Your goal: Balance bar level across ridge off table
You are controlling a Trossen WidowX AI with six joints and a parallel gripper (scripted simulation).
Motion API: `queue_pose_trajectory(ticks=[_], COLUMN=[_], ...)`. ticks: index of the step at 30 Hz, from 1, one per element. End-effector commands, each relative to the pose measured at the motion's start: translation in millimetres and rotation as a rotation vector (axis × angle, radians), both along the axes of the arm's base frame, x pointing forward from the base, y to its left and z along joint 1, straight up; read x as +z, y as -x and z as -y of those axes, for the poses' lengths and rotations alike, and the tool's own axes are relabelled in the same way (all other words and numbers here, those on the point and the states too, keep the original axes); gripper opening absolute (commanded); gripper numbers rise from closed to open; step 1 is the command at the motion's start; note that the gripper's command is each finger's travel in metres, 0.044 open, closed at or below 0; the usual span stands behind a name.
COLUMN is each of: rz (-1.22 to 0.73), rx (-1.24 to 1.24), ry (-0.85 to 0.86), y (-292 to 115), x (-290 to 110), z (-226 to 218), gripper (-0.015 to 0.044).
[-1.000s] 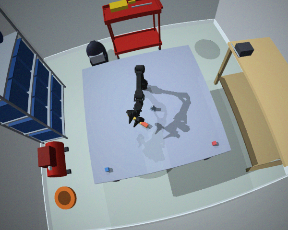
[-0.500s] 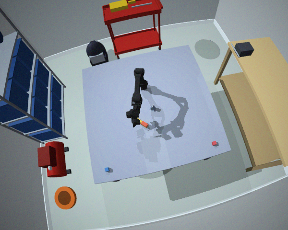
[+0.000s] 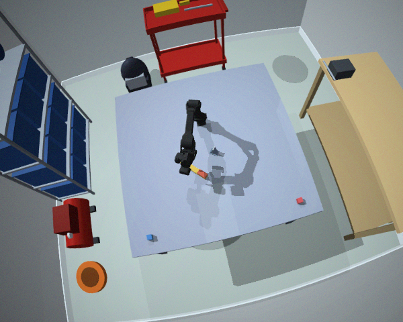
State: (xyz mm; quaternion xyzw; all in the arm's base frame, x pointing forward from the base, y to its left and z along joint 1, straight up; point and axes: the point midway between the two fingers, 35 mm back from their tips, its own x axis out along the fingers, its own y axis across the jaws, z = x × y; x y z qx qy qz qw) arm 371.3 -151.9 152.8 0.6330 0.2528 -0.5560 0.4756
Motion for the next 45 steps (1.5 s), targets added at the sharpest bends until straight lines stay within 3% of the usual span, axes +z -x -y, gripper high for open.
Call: queue_pose_trajectory(ticks=[1, 10, 18, 28, 45], rz=[-0.059, -0.184, -0.184, -0.184, -0.184], rx=[-0.119, -0.359, -0.359, -0.359, -0.359], ry=[-0.098, -0.251, -0.251, -0.251, -0.251], y=[10.7, 34.2, 33.4, 32.2, 31.6], x=[-6.6, -10.8, -17.3, -74.9, -92.7], z=[-4.6, -14.4, -14.0, -13.6, -13.3], gripper=[0.0315, 0.0315, 0.0315, 0.0315, 0.0315])
